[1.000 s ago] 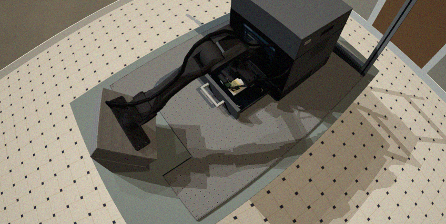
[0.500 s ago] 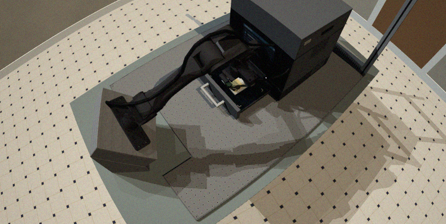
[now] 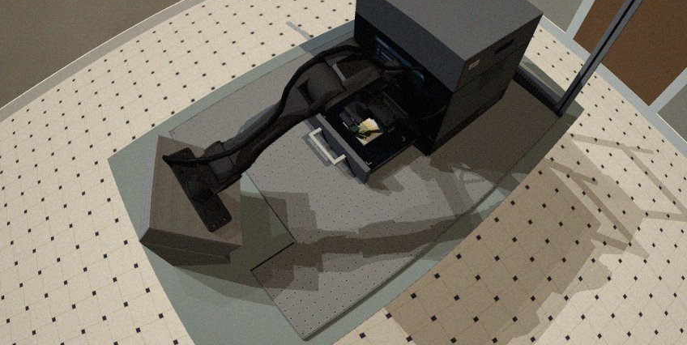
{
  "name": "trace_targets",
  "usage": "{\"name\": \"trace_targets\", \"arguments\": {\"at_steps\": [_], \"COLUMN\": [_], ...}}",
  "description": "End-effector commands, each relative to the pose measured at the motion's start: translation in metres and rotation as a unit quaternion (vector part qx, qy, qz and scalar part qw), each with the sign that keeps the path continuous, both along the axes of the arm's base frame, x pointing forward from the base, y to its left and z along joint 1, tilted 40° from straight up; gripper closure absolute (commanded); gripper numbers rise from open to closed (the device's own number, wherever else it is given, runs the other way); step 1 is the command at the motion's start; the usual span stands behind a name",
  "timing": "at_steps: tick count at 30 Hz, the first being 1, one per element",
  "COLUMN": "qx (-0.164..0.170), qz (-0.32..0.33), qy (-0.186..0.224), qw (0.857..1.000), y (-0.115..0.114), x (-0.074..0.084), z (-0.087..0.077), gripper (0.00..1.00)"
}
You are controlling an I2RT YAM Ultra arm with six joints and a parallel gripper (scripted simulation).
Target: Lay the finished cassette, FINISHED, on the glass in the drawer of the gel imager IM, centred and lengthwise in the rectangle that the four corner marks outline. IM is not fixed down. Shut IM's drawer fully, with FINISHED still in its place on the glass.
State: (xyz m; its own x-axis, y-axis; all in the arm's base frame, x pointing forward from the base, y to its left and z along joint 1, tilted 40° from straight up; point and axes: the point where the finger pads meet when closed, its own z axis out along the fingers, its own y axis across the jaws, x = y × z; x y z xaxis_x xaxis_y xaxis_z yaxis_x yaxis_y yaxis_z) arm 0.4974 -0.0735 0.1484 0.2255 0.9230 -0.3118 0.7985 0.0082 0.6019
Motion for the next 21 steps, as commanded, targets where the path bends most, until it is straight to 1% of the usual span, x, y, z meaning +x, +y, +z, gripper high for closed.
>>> {"name": "trace_targets", "arguments": {"at_steps": [1,4,9,12,14,18,21], "qx": [-0.006,-0.006,-0.005,-0.005,-0.005,-0.005,-0.005], "qz": [0.007,0.007,0.006,0.006,0.006,0.006,0.006], "qy": [-0.027,-0.031,-0.018,-0.017,-0.027,-0.025,-0.018], "qw": [1.0,0.999,1.0,1.0,1.0,1.0,1.0], "y": [0.01,0.01,0.011,0.011,0.011,0.011,0.012], "x": [0.004,0.005,-0.001,-0.002,0.002,0.001,-0.002], "z": [0.029,0.03,0.014,0.013,0.021,0.019,0.014], "gripper": [0.09,0.09,0.09,0.09,0.09,0.09,0.09]}}
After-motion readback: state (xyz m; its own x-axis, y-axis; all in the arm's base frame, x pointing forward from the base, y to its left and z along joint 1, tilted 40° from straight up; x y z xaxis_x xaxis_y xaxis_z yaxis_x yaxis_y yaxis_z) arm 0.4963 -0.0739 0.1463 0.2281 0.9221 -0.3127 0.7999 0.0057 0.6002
